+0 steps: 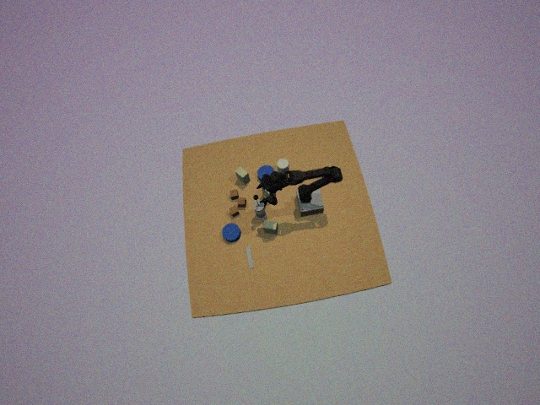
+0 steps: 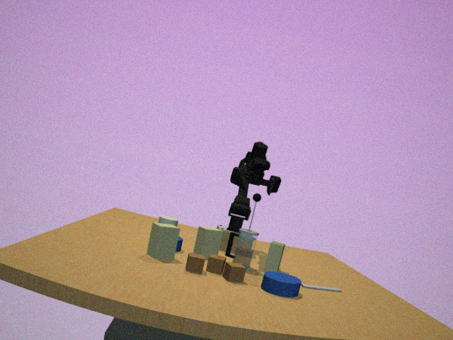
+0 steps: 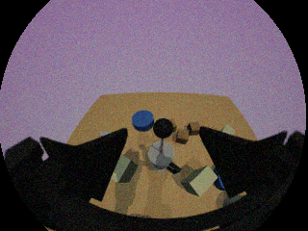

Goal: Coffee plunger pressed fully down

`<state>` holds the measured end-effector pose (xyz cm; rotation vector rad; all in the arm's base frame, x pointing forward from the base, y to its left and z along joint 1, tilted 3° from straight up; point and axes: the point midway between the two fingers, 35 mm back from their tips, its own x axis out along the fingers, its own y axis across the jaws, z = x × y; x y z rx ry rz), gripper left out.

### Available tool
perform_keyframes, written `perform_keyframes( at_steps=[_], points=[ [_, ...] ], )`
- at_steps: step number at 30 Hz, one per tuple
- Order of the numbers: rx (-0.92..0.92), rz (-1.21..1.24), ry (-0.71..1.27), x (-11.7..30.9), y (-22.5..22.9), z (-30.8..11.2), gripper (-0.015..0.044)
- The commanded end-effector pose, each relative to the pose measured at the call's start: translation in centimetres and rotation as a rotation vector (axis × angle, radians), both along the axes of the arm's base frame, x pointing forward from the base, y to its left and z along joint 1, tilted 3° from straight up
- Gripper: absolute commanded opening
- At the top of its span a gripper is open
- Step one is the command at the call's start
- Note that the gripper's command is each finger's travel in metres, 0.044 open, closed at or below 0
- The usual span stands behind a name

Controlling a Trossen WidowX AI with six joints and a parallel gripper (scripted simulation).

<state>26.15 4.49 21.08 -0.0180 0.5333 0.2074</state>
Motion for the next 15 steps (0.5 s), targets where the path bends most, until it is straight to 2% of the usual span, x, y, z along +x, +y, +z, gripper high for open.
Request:
perform_keyframes(
  at_steps=[1,15],
  points=[
    [-0.002,-0.003,0.007,0.5,0.1,-0.6,0.044],
    [-0.001,-0.004,0.005,2.3,0.5,-1.8,0.044]
  ],
)
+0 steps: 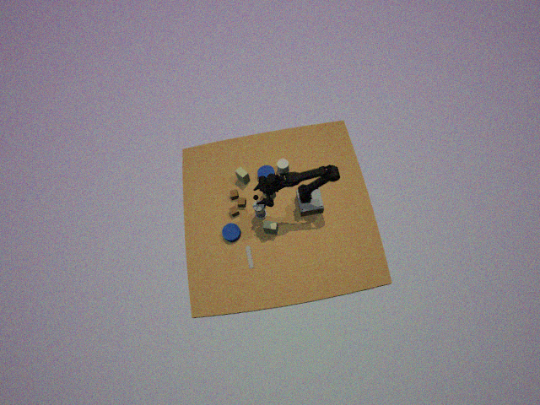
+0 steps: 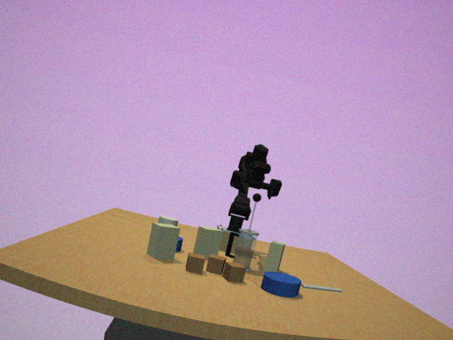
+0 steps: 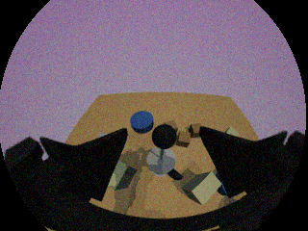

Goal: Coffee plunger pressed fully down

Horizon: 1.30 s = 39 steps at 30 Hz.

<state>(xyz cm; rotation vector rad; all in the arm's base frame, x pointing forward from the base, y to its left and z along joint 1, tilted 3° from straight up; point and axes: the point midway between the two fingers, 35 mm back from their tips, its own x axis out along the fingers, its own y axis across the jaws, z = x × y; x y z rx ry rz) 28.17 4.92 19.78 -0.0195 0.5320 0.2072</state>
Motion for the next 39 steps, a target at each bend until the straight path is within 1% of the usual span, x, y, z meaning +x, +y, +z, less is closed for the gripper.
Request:
perform_keyframes(
  at_steps=[1,2,14,26,39],
  points=[
    [0.0,-0.005,0.007,0.4,0.1,-0.6,0.044],
    [0.0,-0.005,0.007,0.4,0.1,-0.6,0.044],
    [0.0,-0.005,0.007,0.4,0.1,-0.6,0.0125],
    [0.0,-0.005,0.006,0.4,0.1,-0.8,0.0124],
    [0.001,-0.005,0.006,0.9,0.2,-2.8,0.0124]
  ],
)
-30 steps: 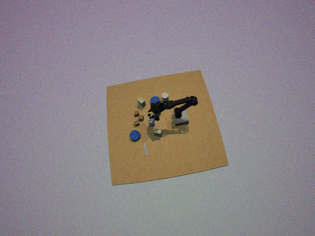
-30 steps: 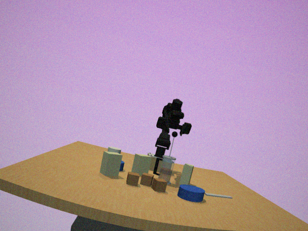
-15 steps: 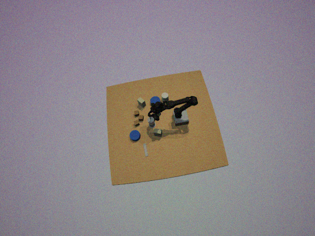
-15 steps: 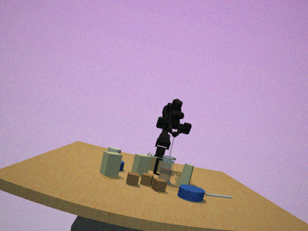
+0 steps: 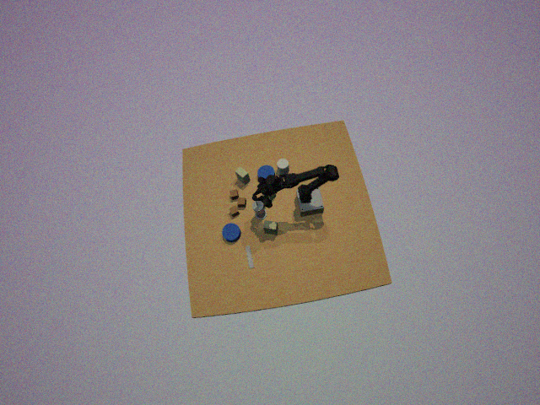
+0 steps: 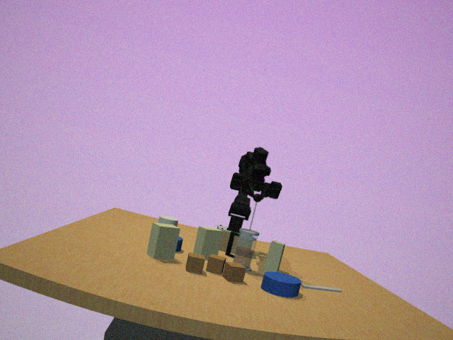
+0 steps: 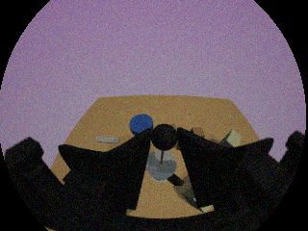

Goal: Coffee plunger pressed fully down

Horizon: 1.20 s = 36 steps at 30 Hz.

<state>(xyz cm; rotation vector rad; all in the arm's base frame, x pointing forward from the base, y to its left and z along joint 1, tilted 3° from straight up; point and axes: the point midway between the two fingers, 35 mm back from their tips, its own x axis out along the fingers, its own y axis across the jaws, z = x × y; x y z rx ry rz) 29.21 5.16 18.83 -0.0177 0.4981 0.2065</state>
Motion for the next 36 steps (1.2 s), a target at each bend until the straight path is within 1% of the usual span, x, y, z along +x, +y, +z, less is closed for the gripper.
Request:
perform_keyframes(
  at_steps=[1,36],
  points=[
    [-0.004,-0.003,0.04,-0.1,0.0,-2.0,0.0124],
    [-0.004,-0.003,0.039,0.9,0.4,-7.7,0.0124]
  ],
)
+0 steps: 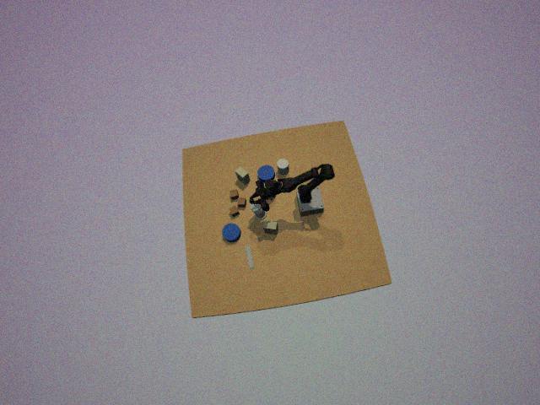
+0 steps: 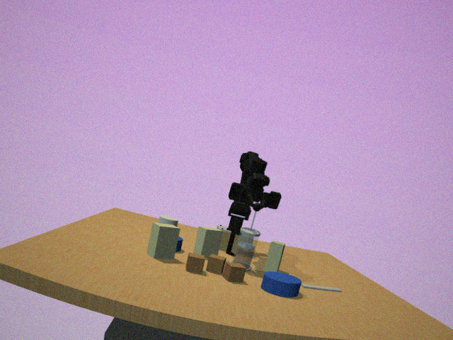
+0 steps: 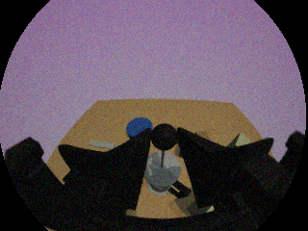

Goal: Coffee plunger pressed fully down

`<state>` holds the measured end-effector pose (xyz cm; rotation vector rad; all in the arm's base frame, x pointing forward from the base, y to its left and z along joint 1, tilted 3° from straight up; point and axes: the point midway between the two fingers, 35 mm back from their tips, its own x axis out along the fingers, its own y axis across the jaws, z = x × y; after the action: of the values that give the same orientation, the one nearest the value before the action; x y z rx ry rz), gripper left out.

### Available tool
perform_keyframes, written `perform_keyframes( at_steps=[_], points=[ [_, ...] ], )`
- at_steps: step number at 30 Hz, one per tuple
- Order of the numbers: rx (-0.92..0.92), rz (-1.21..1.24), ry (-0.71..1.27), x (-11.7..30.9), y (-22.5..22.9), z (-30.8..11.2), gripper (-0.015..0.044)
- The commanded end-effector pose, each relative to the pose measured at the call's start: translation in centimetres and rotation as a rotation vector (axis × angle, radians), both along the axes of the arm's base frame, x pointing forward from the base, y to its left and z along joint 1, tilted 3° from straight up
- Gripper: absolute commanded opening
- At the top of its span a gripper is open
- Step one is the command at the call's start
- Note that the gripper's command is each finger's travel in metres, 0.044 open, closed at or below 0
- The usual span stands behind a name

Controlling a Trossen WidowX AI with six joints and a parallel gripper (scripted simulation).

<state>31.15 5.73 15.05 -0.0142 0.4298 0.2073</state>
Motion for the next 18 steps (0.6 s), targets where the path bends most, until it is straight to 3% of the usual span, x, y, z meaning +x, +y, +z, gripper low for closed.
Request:
perform_keyframes(
  at_steps=[1,18],
  points=[
    [-0.014,-0.003,0.106,-1.0,-0.1,-4.1,0.0124],
    [-0.014,-0.003,0.105,0.5,0.3,-5.8,0.0124]
  ],
)
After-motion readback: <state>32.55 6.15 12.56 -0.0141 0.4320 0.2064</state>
